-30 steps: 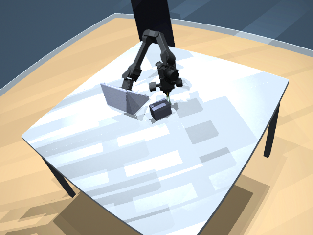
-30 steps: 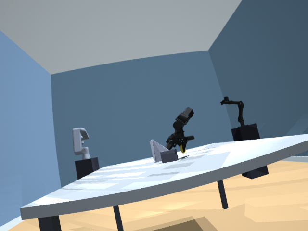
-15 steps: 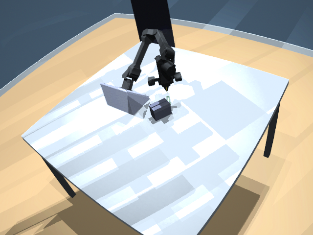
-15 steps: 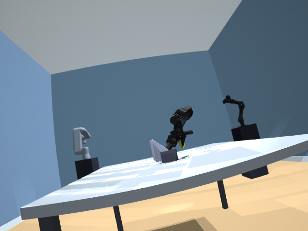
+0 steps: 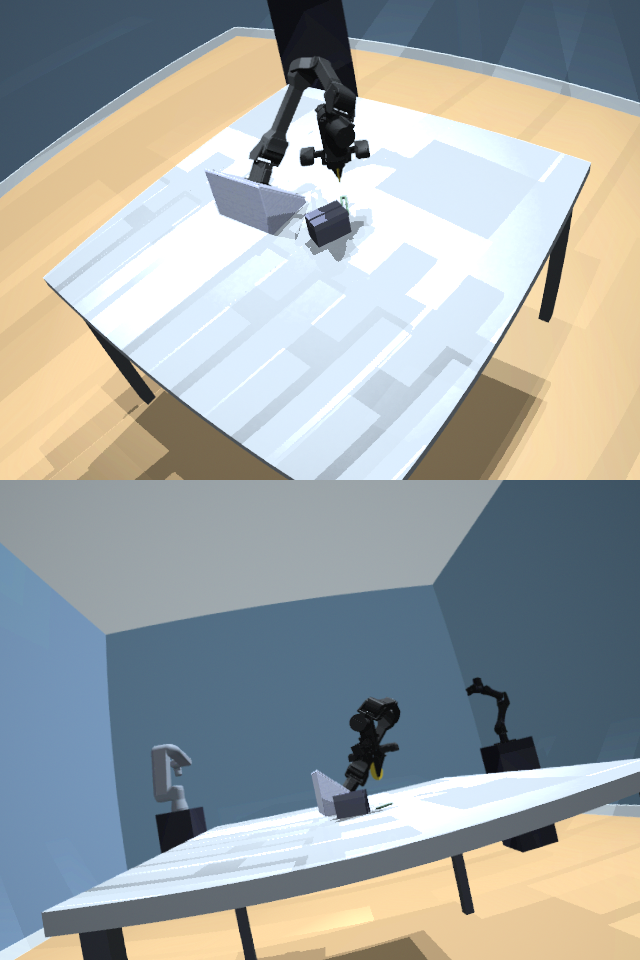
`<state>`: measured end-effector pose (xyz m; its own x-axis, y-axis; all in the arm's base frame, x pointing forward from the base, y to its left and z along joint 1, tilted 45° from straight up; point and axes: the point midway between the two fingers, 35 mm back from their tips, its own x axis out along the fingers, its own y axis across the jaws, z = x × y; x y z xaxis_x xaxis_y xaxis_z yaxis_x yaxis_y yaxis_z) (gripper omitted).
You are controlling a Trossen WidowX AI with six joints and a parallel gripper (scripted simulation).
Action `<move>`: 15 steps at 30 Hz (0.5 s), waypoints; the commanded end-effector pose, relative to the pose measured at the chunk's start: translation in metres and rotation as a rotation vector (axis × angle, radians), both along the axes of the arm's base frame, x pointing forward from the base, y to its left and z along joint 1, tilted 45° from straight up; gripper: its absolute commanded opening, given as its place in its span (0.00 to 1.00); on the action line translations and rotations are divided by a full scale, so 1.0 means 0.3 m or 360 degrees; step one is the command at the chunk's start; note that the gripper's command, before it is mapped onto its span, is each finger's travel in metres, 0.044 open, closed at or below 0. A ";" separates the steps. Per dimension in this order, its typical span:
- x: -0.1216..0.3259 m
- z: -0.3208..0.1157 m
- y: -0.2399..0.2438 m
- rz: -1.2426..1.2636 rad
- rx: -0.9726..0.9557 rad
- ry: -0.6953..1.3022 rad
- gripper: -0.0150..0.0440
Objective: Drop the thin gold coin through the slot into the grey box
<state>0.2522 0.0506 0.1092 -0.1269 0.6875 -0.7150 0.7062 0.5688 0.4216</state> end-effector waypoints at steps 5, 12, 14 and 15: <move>-0.002 0.007 0.000 -0.0285 -0.0055 0.0274 0.25; -0.004 0.010 0.003 -0.0558 -0.0104 0.0536 0.25; -0.004 0.011 0.004 -0.0636 -0.0118 0.0611 0.25; -0.004 0.012 0.004 -0.0675 -0.0124 0.0649 0.25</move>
